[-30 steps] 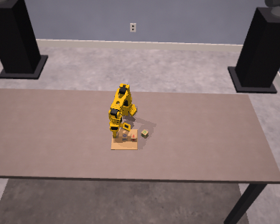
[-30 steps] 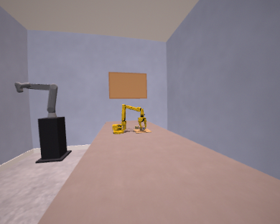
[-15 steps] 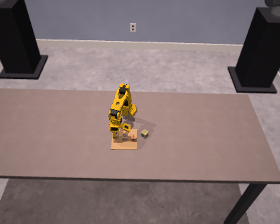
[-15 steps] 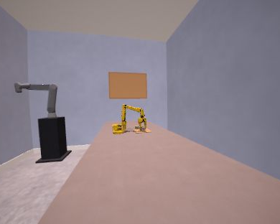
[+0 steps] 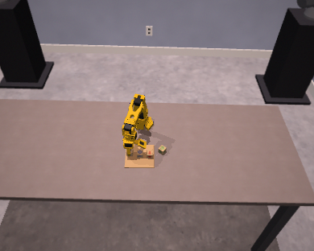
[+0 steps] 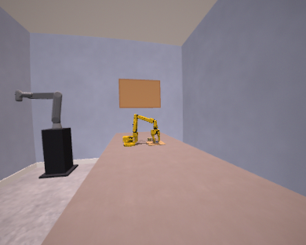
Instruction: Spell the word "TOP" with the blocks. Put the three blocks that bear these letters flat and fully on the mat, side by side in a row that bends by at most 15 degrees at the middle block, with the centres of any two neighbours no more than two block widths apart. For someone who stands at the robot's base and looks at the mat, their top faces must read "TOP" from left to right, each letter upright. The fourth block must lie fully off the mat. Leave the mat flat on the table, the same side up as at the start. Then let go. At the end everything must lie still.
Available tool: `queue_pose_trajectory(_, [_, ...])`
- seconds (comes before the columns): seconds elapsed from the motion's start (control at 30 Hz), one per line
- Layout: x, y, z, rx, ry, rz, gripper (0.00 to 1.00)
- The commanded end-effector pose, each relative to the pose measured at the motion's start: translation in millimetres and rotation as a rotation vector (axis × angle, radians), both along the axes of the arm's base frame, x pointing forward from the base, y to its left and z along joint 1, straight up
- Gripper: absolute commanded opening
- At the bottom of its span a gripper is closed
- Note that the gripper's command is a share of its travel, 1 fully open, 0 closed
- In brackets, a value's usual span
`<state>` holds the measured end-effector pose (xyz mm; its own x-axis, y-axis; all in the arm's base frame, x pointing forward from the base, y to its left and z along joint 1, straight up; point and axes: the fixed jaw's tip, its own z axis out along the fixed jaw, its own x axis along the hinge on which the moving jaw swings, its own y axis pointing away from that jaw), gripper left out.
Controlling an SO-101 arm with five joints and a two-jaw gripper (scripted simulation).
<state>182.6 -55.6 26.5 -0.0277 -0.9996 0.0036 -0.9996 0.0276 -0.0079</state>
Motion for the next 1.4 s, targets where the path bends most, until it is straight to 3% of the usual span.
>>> queue_pose_trajectory(0.0, [11.8,-4.2,12.9,-0.026,-0.092,-0.001,0.0])
queue_pose_trajectory(0.53, [12.3,-4.3,7.2,-0.026,-0.092,-0.001,0.0])
queue_pose_trajectory(0.87, [12.3,-4.3,7.2,-0.026,-0.092,-0.001,0.16])
queue_pose_trajectory(1.37, [12.3,-4.3,7.2,-0.026,-0.092,-0.001,0.21])
